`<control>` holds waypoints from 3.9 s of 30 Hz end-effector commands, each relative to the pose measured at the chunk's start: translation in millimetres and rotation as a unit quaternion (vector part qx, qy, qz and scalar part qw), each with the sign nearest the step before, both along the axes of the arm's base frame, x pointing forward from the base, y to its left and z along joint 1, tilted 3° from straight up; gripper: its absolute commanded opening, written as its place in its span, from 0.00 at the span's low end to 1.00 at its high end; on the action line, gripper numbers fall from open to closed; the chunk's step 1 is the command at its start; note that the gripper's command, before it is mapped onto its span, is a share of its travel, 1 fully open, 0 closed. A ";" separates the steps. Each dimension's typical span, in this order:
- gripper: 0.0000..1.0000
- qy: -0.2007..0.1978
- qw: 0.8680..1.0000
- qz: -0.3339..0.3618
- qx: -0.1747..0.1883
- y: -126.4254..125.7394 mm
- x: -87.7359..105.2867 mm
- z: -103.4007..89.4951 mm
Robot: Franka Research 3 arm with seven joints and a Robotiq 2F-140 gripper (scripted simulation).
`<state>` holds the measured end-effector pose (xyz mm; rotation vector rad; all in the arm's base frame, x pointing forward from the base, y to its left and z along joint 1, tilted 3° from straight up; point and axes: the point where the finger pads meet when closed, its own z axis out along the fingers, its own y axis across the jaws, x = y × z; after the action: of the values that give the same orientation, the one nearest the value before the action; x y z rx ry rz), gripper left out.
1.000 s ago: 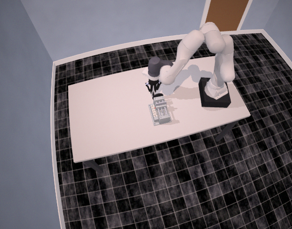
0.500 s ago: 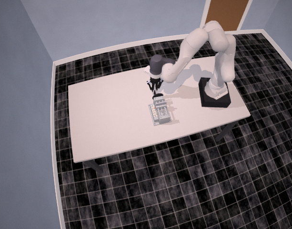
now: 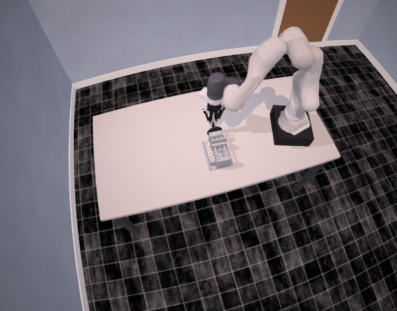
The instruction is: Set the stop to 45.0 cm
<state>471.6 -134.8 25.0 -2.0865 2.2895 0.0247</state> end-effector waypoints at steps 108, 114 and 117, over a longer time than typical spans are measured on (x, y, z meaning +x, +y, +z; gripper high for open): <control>0.04 0.003 1.000 0.003 0.001 4.0 -5.9 -70.5; 0.04 0.003 1.000 0.003 0.001 3.7 -2.5 -70.4; 0.04 0.003 1.000 0.003 0.001 3.5 -0.9 -70.4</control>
<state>469.7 -131.6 -44.1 -2.0964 2.2821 0.0286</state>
